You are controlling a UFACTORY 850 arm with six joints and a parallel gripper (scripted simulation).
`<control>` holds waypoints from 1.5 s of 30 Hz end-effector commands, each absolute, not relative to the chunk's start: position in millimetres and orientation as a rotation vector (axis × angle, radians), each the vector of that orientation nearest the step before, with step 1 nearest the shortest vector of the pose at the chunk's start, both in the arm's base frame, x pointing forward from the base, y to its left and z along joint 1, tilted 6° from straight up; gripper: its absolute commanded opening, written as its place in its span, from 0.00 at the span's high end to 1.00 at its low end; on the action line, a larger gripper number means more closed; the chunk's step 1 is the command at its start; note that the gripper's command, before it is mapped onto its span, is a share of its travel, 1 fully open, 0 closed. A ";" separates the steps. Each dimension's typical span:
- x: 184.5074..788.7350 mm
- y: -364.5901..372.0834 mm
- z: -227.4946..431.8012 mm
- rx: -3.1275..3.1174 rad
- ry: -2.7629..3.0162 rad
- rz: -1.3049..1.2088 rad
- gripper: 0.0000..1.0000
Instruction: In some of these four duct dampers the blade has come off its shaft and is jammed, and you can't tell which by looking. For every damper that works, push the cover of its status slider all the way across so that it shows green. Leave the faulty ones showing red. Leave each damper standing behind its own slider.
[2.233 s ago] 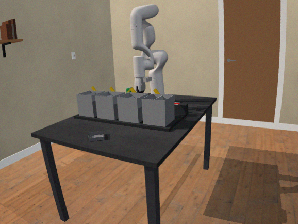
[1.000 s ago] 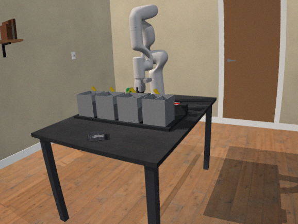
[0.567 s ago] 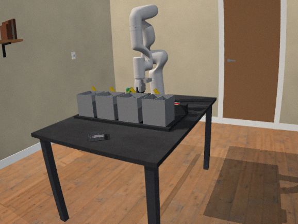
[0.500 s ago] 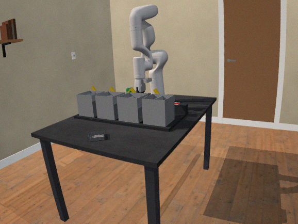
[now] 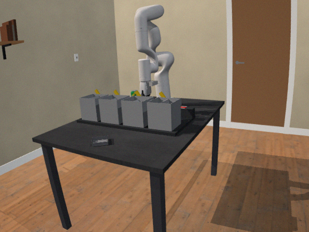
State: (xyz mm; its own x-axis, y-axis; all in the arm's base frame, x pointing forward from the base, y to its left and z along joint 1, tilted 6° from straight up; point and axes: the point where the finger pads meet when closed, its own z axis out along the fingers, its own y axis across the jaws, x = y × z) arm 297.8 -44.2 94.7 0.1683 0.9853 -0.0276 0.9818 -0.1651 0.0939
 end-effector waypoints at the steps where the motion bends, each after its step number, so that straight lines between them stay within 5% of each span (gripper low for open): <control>1: 298.4 -43.3 94.5 2.323 1.962 0.066 1.00; 45: 301.5 -24.7 93.9 2.323 1.962 0.066 1.00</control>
